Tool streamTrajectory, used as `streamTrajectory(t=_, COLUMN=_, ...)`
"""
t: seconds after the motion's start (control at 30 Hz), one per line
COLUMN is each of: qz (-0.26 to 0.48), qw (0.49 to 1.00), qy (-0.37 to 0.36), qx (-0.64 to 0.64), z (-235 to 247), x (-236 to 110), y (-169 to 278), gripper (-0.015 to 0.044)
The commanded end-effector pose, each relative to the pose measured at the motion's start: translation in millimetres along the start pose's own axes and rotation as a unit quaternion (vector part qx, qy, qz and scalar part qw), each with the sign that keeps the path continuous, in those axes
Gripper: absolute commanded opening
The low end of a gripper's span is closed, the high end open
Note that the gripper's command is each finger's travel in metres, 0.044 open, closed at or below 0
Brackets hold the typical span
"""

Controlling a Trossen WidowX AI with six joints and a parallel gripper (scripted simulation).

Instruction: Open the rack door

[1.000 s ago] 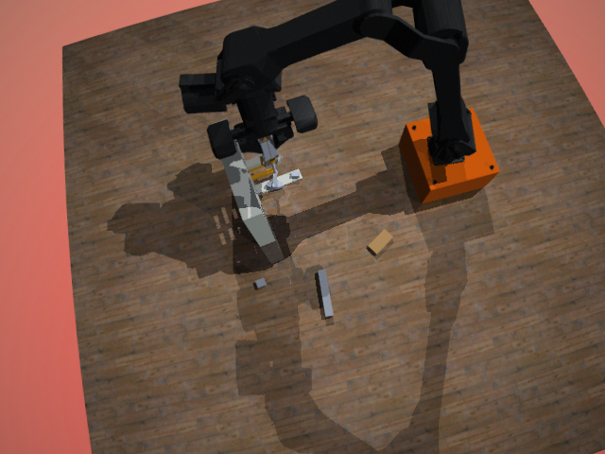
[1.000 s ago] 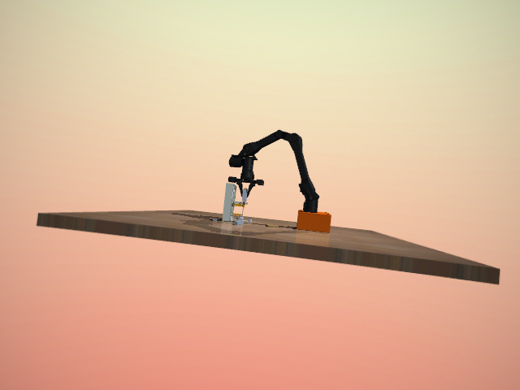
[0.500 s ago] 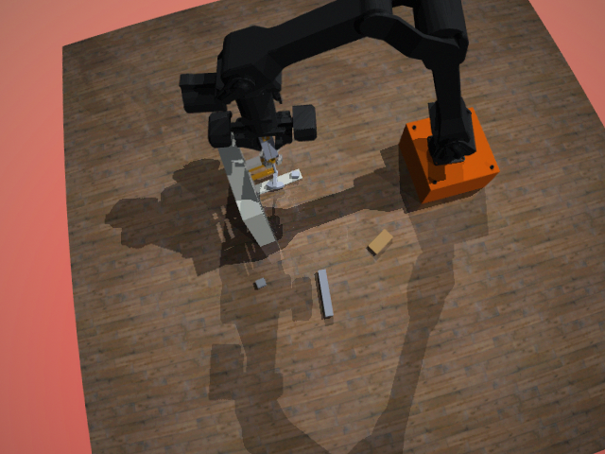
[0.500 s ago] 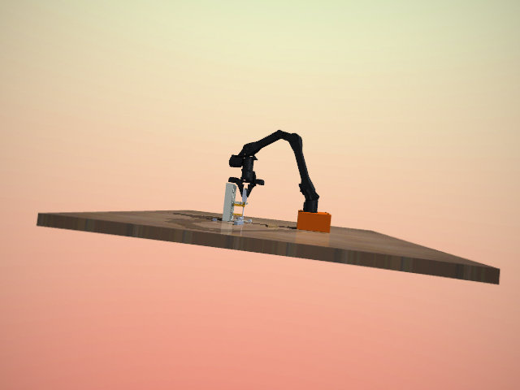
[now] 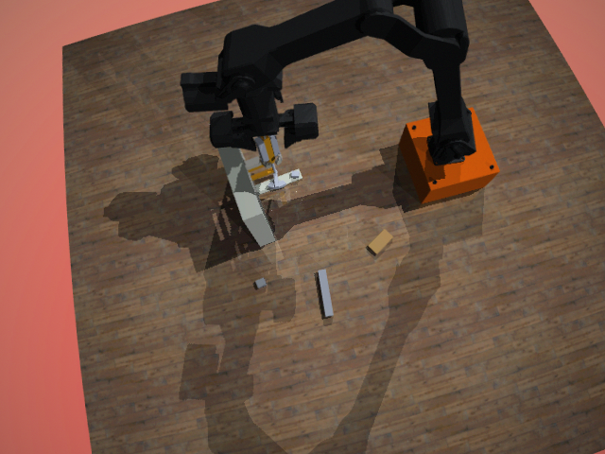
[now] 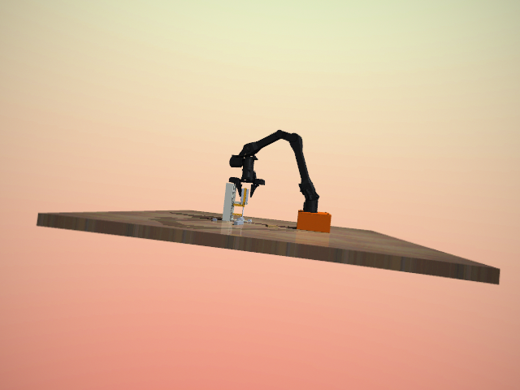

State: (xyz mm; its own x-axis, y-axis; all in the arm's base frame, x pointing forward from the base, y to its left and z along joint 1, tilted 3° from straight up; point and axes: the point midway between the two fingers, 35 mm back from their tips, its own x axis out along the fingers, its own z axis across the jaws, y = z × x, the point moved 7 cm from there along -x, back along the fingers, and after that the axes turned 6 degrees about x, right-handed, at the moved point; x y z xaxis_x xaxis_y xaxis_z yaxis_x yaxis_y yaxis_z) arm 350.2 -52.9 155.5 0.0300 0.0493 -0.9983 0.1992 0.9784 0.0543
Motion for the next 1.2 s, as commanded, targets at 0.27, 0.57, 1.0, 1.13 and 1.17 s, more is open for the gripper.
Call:
streamTrajectory(t=0.27, qz=0.0, qw=0.965, qy=-0.008, qx=-0.262, z=2.4, x=0.2, y=2.1, gripper=0.0295)
streamTrajectory(t=0.57, qz=-0.001, qw=0.883, qy=-0.008, qx=-0.469, z=2.4, x=0.2, y=2.2, gripper=0.0295)
streamTrajectory(t=1.0, qz=-0.004, qw=0.689, qy=-0.007, qx=-0.724, z=2.4, x=0.2, y=2.1, gripper=0.0295)
streamTrajectory(t=1.13, qz=-0.005, qw=0.614, qy=-0.007, qx=-0.789, z=2.4, x=0.2, y=2.1, gripper=0.0295)
streamTrajectory(t=1.17, qz=-0.005, qw=0.594, qy=-0.006, qx=-0.804, z=2.4, x=0.2, y=2.1, gripper=0.0295)
